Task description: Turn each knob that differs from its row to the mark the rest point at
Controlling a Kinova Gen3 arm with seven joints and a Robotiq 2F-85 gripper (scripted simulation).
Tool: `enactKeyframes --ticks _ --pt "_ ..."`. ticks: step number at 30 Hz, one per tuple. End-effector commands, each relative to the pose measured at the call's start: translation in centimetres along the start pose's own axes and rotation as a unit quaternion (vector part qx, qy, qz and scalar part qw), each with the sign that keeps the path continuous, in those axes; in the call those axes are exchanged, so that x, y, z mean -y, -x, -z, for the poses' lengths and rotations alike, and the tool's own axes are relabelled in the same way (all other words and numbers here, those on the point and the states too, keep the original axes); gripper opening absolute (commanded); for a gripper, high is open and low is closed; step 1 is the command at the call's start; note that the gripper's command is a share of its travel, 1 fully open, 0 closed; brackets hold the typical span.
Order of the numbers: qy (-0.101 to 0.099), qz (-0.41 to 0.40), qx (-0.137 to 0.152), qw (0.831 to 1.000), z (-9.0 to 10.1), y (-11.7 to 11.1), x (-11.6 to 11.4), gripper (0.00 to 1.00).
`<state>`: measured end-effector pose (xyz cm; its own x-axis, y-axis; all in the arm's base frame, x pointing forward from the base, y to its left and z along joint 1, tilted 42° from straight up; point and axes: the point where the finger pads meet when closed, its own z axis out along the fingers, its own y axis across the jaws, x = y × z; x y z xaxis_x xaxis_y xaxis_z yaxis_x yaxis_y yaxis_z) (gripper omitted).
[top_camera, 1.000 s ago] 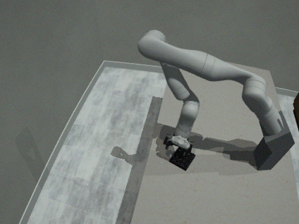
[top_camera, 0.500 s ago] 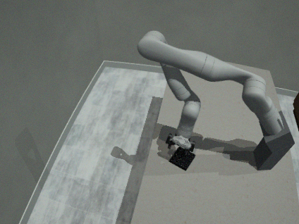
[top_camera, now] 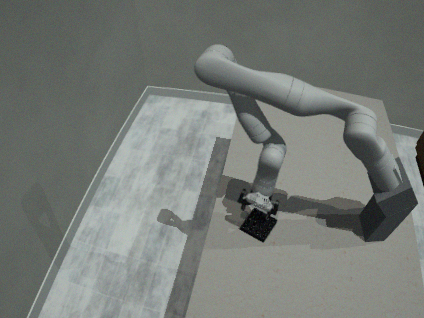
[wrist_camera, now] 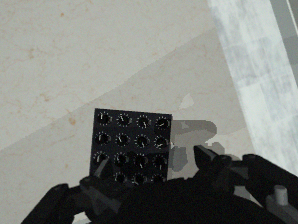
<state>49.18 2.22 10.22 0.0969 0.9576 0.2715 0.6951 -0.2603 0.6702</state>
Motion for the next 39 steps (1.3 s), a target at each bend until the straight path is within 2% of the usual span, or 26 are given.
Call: enactKeyframes --ticks 1,39 --pt "-0.003 -0.003 0.003 1.0 0.1 0.1 0.3 1.0" --pt "-0.018 -0.028 0.027 0.999 0.4 1.4 2.0 1.0"
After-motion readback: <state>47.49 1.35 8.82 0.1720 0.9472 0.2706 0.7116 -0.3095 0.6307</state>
